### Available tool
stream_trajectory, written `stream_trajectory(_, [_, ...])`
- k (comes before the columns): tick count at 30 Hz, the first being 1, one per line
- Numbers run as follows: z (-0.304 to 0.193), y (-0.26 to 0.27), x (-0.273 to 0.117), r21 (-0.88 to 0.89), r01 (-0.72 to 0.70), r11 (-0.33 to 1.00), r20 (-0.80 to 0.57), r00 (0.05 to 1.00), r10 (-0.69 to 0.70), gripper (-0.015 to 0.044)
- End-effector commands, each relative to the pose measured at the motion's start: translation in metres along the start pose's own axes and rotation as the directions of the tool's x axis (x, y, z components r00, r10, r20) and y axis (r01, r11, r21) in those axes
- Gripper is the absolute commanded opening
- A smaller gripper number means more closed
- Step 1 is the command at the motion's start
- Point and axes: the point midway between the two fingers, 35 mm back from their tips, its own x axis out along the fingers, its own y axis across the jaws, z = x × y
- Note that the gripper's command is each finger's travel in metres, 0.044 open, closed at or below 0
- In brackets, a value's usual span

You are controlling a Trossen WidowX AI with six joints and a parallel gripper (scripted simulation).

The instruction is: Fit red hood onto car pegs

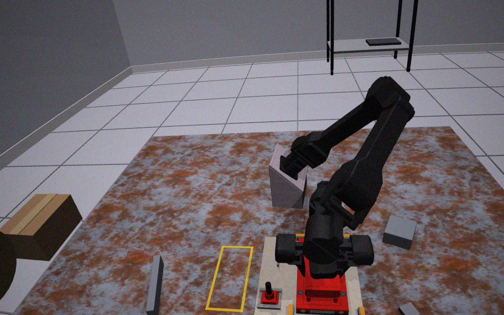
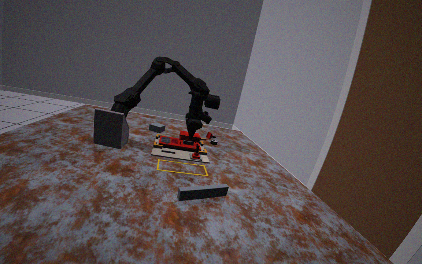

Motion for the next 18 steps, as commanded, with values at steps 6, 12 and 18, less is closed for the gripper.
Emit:
stream_trajectory(6, [-0.0009, 0.0002, 0.0009, 0.005, -0.005, 1.0, -0.002, 1.0, 0.005, 0.0])
stream_trajectory(12, [-0.0009, 0.0002, 0.0011, 0.005, -0.005, 1.0, -0.002, 1.0, 0.005, 0.0])
stream_trajectory(18, [-0.0008, 0.0002, 0.003, 0.005, -0.005, 1.0, -0.002, 1.0, 0.005, 0.0])
